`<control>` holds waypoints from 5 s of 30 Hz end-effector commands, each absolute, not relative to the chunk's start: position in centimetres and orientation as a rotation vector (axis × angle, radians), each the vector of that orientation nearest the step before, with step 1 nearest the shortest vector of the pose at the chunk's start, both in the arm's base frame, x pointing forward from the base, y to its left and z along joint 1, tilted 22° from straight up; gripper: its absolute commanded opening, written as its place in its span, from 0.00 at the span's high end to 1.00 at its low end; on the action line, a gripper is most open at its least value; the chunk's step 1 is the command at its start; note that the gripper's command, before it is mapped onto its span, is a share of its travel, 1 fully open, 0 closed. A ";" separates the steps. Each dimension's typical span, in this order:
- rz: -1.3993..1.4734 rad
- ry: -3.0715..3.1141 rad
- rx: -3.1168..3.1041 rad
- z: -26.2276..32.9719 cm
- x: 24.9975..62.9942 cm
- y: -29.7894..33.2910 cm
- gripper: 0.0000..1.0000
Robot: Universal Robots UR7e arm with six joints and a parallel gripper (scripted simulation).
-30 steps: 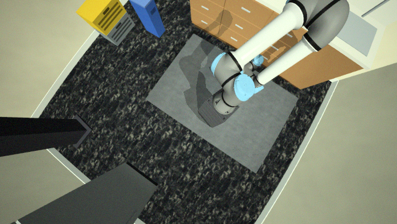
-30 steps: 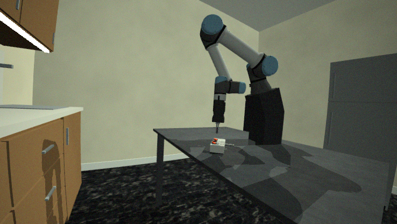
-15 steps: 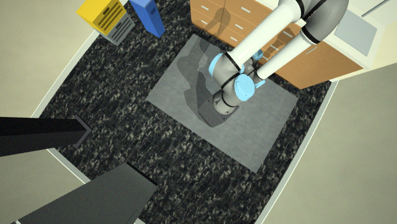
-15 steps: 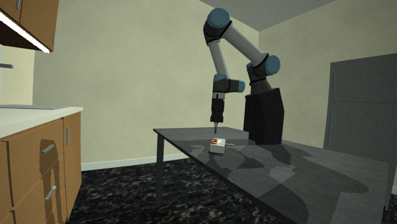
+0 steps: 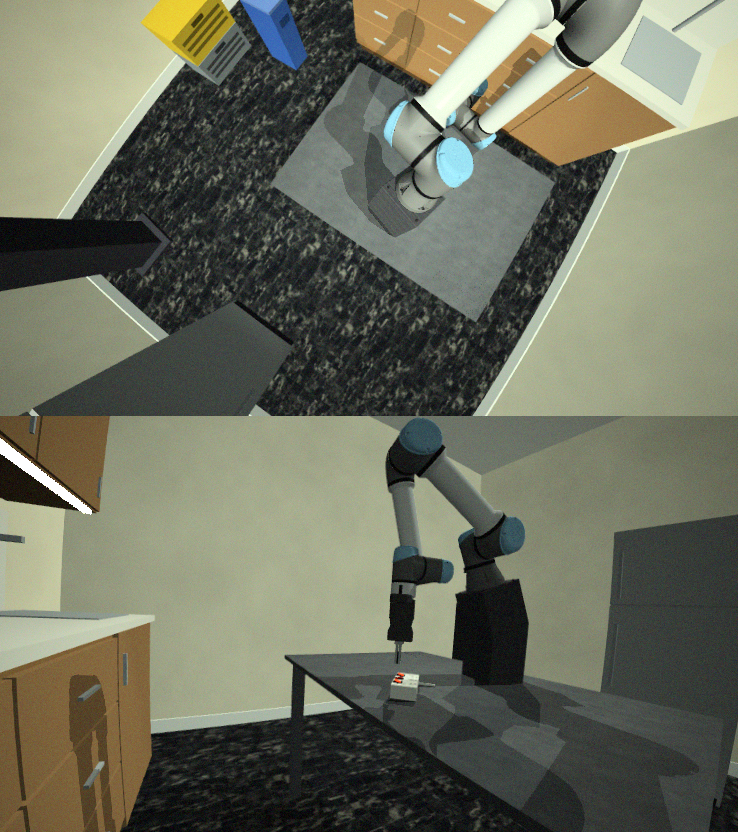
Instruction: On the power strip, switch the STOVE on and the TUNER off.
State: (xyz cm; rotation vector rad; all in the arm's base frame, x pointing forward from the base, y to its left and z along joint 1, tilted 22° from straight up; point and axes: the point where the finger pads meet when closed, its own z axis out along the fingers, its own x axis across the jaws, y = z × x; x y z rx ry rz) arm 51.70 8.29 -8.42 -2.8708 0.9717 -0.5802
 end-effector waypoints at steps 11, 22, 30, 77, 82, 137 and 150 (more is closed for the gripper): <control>-0.581 0.973 -2.871 -8.4 51.7 8.3 1.00; -0.581 0.973 -2.871 -8.4 51.7 8.3 1.00; -0.581 0.973 -2.871 -8.4 51.7 8.3 1.00; -0.580 0.973 -2.871 -12.1 53.3 8.0 1.00; -0.580 0.973 -2.871 -12.4 53.4 8.0 1.00; -0.580 0.973 -2.871 -12.5 53.5 8.0 1.00; -0.580 0.973 -2.871 -12.9 53.6 8.0 1.00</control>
